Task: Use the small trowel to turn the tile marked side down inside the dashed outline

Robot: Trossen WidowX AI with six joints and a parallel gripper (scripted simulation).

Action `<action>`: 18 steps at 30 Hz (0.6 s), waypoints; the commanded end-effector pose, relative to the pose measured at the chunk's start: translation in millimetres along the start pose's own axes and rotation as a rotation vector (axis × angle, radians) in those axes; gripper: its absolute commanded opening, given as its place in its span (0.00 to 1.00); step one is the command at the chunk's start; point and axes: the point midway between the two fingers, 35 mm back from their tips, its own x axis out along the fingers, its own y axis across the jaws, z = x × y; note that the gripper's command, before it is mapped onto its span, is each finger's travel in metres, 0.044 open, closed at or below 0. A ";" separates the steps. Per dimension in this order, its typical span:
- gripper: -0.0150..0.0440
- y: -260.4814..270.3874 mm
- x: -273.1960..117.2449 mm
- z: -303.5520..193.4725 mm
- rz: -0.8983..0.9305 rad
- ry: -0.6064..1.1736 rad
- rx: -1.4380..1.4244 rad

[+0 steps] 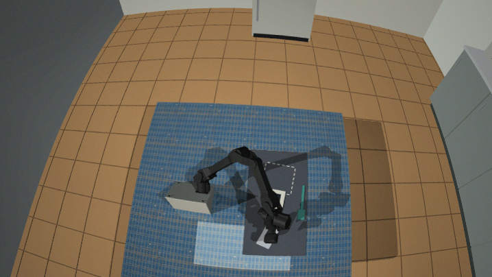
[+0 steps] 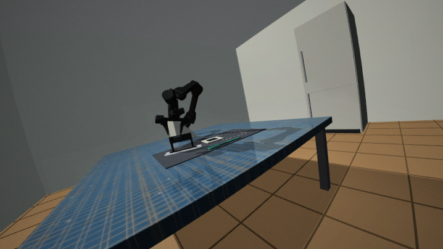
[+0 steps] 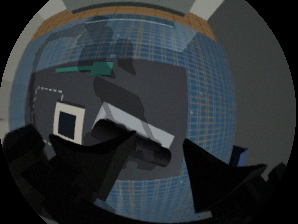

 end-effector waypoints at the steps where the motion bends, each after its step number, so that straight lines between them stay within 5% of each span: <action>1: 0.76 0.4 -0.8 0.2 -0.017 -0.024 0.081; 18: 0.76 4.3 -1.0 -4.0 -0.028 -0.163 0.547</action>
